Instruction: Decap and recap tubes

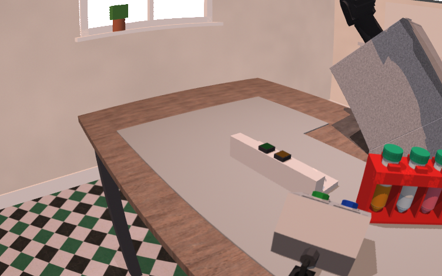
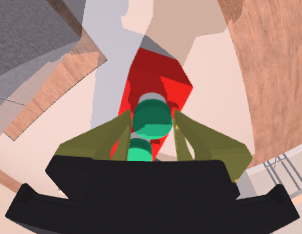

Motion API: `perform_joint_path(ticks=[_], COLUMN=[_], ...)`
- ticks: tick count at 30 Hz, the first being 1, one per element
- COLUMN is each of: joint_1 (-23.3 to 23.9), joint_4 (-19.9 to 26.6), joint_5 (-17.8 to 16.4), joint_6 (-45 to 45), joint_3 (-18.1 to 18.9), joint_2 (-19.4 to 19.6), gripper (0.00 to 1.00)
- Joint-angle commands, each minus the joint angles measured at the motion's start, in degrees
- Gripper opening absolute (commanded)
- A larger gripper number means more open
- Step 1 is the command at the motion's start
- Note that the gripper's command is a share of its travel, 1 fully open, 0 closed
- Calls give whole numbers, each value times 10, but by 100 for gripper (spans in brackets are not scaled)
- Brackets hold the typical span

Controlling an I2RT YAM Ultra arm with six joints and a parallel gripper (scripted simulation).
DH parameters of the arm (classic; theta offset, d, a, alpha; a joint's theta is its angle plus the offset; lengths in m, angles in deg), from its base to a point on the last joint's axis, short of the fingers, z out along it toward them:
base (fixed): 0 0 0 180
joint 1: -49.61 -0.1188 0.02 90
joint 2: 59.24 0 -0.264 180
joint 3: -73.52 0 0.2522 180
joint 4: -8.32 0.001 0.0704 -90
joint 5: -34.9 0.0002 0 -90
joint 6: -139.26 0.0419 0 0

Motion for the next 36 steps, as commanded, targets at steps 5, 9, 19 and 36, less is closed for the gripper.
perform_joint_path(ticks=[5, 9, 19, 36], joint_1=[-3, -3, -5, -8], joint_4=[1, 1, 7, 14], joint_5=[-2, -2, -3, -5], joint_6=[-15, -15, 273, 706], joint_3=[2, 2, 4, 7], joint_2=[-5, -5, -8, -12], gripper=[49, 49, 49, 49])
